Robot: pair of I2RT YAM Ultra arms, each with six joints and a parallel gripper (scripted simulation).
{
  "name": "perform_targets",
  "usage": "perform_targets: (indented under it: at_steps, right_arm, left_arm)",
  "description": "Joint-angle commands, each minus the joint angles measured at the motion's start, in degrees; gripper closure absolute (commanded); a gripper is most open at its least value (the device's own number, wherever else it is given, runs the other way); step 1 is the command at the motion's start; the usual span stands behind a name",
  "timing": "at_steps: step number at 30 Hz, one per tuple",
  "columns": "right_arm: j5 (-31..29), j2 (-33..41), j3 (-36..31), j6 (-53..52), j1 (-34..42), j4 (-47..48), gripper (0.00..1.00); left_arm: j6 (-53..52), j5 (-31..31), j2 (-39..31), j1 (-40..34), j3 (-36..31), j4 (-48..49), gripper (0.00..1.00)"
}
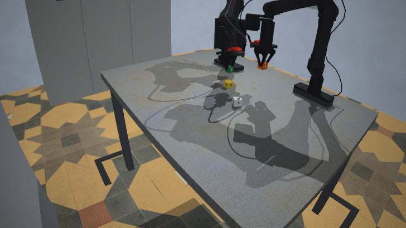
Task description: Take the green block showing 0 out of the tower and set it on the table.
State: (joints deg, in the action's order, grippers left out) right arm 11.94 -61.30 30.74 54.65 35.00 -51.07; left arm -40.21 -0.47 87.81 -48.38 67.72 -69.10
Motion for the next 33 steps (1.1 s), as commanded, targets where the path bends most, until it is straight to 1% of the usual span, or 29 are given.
perform_targets:
  at_steps: [1, 11, 33]
  right_arm:
    - [0.79, -1.06, -1.12, -0.14, -0.18, 2.63, 0.73]
    - [0.78, -2.14, -3.3, 0.01, -0.56, 5.88, 0.73]
    - [0.79, -3.24, -5.26, 0.17, -0.6, 8.94, 0.73]
  left_arm:
    - [0.12, -0.07, -1.02, -0.13, -0.16, -0.01, 0.73]
    - [0.12, -0.07, -1.02, -0.13, -0.16, -0.01, 0.73]
    - [0.12, -0.07, -1.02, -0.13, -0.16, -0.01, 0.73]
